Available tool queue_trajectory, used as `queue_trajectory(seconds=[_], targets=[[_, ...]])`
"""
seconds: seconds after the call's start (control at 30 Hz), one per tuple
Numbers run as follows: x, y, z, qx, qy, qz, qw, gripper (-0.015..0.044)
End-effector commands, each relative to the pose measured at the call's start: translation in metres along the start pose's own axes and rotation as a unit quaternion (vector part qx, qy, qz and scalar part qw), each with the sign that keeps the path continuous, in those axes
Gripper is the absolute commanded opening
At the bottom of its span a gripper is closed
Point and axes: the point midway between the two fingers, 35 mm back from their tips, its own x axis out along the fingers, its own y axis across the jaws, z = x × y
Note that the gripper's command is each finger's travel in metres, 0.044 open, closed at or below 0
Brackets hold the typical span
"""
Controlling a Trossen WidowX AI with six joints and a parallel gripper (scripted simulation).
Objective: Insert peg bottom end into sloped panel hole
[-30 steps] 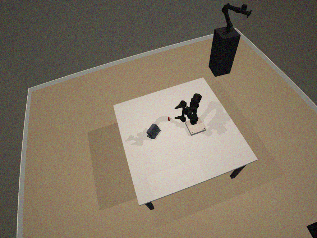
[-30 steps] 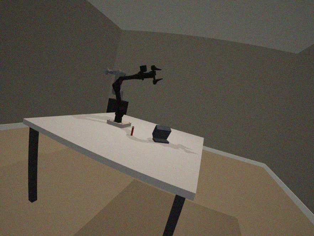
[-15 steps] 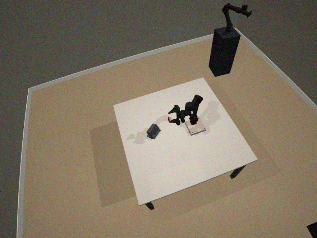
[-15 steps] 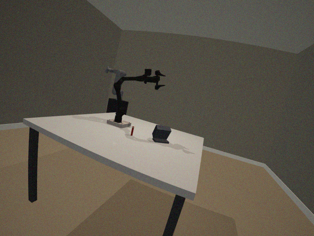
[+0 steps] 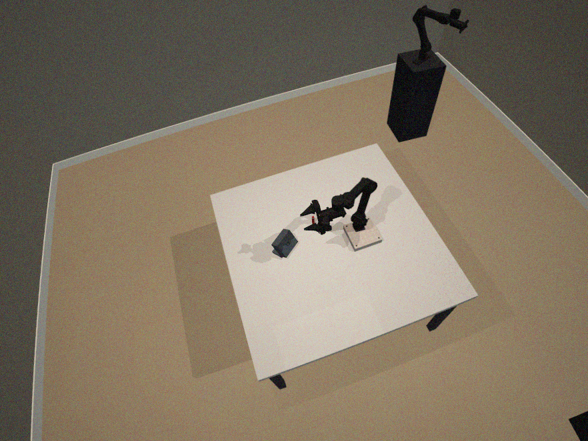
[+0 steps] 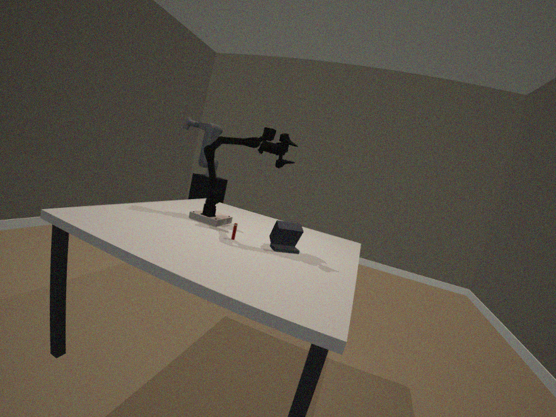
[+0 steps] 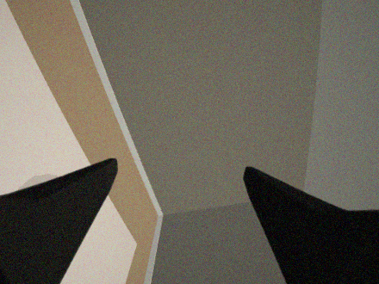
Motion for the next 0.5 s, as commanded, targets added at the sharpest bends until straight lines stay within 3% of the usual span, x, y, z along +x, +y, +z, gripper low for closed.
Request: queue_trajectory(seconds=[0.0,0.47], targets=[[0.012,0.014,-0.013,-0.004,0.018,0.023,1.0,0.044],[0.044,0.058,-0.073,0.003,0.091,0.105,0.99,0.044]])
